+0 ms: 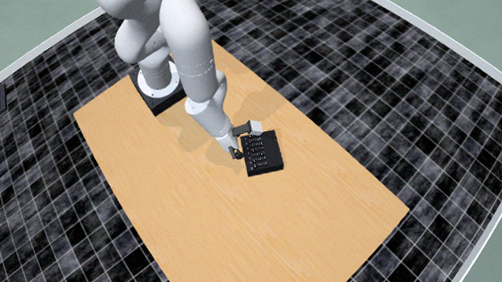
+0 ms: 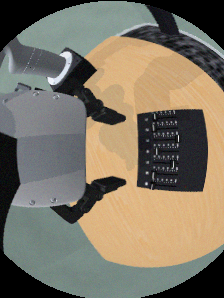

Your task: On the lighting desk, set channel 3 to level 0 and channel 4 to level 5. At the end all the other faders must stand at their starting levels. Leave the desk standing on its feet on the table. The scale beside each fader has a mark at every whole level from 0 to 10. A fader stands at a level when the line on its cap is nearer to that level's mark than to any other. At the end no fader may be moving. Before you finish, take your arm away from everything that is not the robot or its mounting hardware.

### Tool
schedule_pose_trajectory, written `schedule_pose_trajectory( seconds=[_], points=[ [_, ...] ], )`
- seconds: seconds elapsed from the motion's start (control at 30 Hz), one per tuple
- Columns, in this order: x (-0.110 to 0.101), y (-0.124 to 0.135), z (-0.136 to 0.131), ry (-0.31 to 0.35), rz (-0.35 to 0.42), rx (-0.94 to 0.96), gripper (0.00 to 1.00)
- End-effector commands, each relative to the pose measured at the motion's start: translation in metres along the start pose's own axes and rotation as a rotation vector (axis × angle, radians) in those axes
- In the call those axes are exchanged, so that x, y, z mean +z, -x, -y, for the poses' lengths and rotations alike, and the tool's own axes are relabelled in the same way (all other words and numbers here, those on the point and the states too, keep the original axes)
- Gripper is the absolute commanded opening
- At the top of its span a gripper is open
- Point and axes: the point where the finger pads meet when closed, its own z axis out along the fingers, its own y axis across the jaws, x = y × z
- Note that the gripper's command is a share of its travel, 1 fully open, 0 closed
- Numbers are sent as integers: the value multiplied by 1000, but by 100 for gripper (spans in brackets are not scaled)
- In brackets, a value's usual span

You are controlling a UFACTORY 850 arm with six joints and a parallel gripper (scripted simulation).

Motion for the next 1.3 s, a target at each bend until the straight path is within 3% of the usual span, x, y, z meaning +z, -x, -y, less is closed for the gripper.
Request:
schedule_pose_trajectory(
  seconds=[0.0, 0.8, 1.03, 1.27],
  points=[
    [0, 0, 0, 4, 0, 0, 100],
    [0, -1, -2, 10, 2, 14, 100],
    [-1, -2, -10, 38, 12, 78, 100],
    [-3, -5, -32, 125, 40, 291, 100]
  ],
)
